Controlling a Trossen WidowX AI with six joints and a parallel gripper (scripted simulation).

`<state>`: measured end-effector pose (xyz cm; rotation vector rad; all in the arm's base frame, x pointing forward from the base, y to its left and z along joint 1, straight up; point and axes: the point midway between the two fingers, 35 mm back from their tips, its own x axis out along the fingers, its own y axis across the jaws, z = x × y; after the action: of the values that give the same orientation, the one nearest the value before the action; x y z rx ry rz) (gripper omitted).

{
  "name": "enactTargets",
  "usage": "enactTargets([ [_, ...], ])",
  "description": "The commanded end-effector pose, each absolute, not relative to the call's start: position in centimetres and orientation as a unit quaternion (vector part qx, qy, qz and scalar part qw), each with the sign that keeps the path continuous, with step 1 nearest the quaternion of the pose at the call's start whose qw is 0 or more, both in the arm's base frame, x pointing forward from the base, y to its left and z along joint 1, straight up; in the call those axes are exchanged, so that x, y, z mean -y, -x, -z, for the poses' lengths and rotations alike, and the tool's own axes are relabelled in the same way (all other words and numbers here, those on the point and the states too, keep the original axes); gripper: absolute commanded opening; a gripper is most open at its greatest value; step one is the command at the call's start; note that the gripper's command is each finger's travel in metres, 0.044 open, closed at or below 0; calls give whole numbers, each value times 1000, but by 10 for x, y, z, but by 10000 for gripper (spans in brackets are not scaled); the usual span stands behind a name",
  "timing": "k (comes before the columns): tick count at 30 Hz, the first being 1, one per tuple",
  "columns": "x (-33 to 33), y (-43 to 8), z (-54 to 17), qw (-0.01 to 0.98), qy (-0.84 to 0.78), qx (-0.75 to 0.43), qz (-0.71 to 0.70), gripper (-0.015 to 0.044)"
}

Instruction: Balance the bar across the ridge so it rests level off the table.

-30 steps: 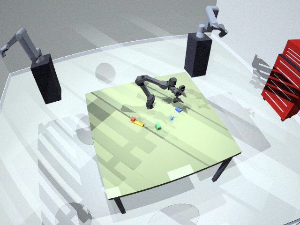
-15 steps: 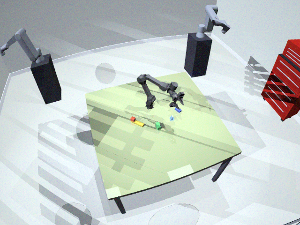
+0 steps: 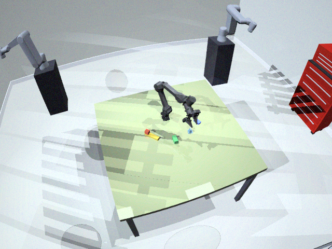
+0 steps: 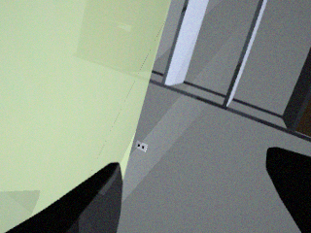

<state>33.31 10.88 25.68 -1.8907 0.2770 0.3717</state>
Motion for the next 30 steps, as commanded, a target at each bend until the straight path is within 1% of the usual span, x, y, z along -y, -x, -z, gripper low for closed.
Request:
enactTargets([
  [1,-92,-339,-250,563,796,-149,-164,315],
  [15,-28,-345,-224,566,761,-260,-182,315],
  [30,38,-333,-197,574,697,-376,-207,315],
])
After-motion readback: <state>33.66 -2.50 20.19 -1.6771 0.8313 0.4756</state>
